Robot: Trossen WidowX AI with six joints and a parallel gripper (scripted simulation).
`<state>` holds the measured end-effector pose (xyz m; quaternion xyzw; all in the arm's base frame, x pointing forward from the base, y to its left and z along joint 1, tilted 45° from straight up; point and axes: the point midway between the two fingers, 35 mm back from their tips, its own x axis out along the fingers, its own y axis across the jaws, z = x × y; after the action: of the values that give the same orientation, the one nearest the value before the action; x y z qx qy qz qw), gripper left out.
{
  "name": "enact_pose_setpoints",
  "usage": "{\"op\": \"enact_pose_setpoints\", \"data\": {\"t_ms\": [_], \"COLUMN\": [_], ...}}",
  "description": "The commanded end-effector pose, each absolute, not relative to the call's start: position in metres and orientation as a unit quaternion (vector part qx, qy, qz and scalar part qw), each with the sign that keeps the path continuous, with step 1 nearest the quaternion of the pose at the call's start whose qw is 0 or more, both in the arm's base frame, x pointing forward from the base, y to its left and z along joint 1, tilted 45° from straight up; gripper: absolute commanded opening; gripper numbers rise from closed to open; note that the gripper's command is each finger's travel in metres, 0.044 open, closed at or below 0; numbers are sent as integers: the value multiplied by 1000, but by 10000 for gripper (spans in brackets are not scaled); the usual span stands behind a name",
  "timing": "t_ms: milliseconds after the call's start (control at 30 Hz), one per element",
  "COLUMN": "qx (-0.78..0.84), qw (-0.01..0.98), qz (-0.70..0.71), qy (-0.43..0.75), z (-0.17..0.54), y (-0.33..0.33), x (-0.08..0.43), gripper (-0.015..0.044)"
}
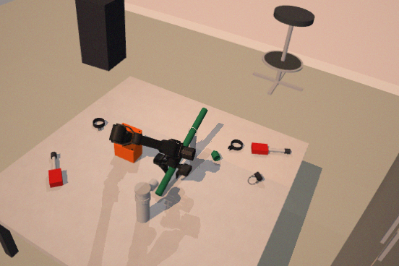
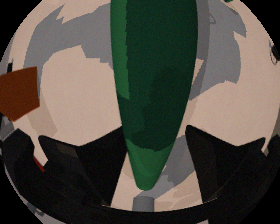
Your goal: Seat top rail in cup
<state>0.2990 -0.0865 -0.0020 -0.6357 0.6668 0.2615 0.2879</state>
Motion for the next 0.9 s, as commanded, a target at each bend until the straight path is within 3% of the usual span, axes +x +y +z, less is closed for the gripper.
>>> {"op": "enact_pose_setpoints", "data": {"t_ms": [0,500,667,867], "qx": [-637,-637,-637,-635], "qw": [283,283,283,273], "qz": [264,264,264,255], "qy": [667,667,667,676], "z": [-3,-3,1,6], "y": [-87,-87,-84,-78], "x": [297,297,297,296], "gripper": [230,130,0,0]}}
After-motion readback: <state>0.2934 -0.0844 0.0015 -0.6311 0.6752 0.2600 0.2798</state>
